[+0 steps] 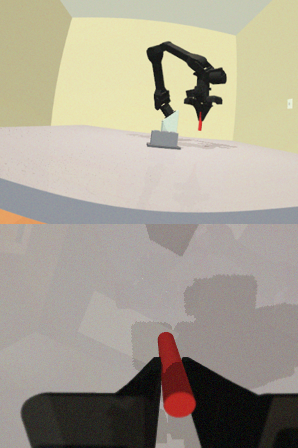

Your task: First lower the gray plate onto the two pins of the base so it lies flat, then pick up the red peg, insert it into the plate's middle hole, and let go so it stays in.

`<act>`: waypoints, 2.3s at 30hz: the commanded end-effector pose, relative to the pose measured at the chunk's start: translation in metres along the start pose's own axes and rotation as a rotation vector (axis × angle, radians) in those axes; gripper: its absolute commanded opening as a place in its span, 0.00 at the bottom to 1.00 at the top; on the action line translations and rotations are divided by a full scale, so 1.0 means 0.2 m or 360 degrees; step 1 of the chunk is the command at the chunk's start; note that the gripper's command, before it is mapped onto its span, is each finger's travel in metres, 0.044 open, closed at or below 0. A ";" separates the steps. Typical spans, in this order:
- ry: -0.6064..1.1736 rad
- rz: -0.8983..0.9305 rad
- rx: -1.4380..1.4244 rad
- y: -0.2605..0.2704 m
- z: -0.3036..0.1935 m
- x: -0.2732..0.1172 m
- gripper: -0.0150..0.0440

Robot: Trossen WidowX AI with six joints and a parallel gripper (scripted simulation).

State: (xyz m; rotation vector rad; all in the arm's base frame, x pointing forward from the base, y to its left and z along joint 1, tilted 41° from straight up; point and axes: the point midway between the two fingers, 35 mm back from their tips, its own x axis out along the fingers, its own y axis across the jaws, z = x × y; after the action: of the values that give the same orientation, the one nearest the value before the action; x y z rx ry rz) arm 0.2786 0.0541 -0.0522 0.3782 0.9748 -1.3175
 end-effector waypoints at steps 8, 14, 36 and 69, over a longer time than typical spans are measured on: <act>0.0005 0.0017 0.0000 0.04 0.15 -0.02 0.25; 0.0006 0.0020 0.0001 0.05 0.24 -0.02 0.25; 0.0002 0.0019 -0.0001 0.05 0.54 -0.03 0.25; -0.0040 -0.0003 0.0023 -0.04 0.88 -0.02 0.25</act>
State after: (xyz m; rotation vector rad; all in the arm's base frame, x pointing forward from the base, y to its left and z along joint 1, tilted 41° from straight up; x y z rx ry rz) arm 0.3393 -0.0735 0.0523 0.3781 0.9431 -1.3311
